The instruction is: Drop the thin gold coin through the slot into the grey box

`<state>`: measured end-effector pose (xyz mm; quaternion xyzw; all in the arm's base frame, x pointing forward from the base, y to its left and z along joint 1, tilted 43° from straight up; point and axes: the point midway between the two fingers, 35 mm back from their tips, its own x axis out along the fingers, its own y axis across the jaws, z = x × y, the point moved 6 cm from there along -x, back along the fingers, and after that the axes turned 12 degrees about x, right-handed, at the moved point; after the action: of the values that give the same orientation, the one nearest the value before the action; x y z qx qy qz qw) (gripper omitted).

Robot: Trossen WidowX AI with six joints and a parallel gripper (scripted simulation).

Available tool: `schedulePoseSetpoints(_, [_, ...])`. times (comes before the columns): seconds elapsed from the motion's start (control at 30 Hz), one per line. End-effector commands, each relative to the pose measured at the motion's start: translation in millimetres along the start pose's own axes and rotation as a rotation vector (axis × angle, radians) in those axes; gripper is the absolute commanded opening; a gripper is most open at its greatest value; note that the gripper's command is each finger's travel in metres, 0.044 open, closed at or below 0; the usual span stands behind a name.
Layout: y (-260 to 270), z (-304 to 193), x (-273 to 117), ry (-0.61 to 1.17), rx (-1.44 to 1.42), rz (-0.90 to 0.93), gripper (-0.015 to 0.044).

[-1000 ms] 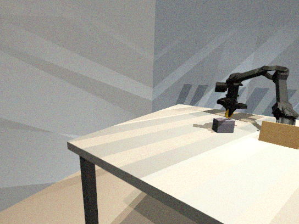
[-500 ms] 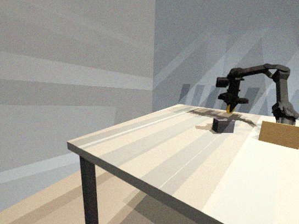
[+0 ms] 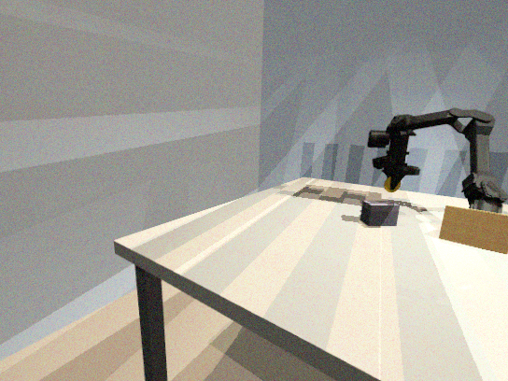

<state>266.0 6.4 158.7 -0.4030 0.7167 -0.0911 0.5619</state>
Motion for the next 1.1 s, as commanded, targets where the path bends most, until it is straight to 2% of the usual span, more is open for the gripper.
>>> schedulePoseSetpoints(0.0, [1, 2, -2, -0.006, 0.015, 0.002, 0.0])
schedulePoseSetpoints(1.07, [66, 53, -4, -0.014, 0.013, 0.009, 0.0])
